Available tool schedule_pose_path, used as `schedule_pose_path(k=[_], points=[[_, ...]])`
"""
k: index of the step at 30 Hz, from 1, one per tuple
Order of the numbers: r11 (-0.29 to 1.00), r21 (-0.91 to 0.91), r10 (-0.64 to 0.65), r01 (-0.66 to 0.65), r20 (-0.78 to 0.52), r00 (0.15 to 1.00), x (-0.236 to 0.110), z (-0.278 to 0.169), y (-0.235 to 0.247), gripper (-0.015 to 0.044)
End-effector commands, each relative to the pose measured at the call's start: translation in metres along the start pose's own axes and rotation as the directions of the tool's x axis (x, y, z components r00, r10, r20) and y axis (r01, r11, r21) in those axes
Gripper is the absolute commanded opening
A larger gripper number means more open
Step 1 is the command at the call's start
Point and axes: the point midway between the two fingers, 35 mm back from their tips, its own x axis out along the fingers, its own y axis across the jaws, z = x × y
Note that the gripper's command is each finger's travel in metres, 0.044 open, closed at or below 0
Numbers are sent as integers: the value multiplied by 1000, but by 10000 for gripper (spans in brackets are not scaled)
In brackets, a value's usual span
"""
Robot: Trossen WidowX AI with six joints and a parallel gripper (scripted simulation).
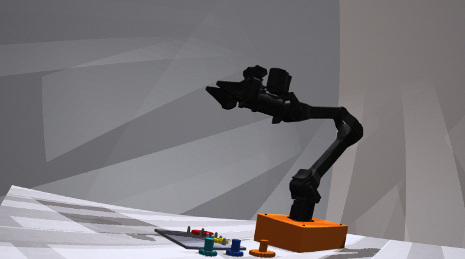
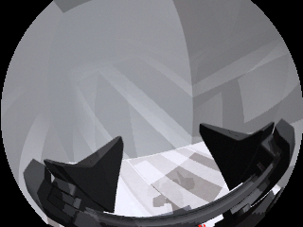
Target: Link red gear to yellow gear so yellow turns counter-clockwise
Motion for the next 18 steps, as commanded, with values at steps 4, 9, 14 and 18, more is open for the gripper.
schedule_pose_path(k=[4,9,14,18], points=[[1000,19,23,-21,-87,996,13,-15,8,440],[994,77,96,-72,-380,920,46,-74,40,440],[988,111,152,-104,-646,748,64,-135,74,440],[986,124,167,-114,-814,556,64,-185,101,440]])
